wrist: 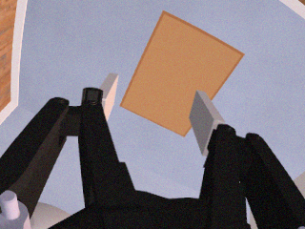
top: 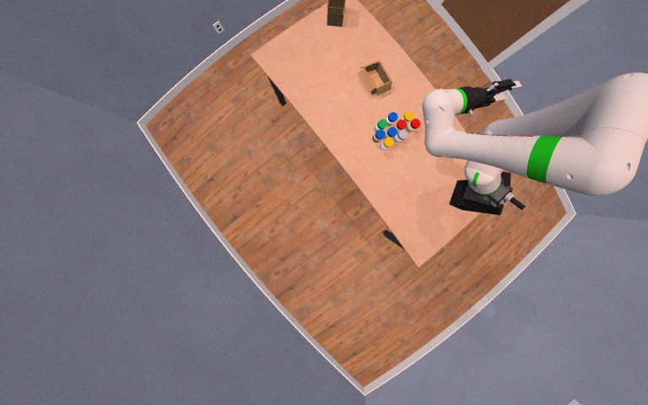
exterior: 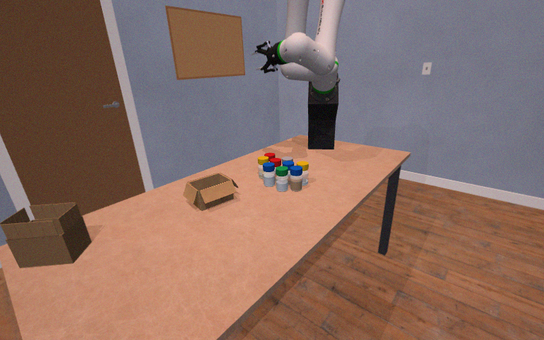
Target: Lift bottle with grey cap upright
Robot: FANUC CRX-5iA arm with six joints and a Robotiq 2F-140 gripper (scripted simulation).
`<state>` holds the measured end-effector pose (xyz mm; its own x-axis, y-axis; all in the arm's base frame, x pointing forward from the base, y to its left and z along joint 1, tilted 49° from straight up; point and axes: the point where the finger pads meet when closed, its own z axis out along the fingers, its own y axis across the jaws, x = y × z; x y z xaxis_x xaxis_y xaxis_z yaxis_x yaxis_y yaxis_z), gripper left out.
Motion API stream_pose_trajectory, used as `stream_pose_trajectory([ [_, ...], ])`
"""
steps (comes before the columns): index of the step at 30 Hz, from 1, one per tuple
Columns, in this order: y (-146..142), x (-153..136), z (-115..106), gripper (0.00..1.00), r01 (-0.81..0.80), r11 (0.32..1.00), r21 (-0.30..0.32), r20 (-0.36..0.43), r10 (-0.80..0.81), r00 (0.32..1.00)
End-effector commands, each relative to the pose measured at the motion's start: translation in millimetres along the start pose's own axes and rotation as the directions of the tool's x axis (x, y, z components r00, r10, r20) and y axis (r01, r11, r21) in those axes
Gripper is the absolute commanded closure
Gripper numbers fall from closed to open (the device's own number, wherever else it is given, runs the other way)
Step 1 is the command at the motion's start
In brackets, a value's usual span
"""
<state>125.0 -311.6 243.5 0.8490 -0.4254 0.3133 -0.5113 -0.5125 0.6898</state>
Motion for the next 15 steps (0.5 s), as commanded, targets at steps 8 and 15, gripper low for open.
stream_pose_trajectory([
  [8,-69,7,14,0.49,0.081,0.98,0.182,-0.024,-0.078,0.997],
  [15,-140,13,0,0.49,0.14,0.918,0.371,-0.085,-0.117,0.989],
])
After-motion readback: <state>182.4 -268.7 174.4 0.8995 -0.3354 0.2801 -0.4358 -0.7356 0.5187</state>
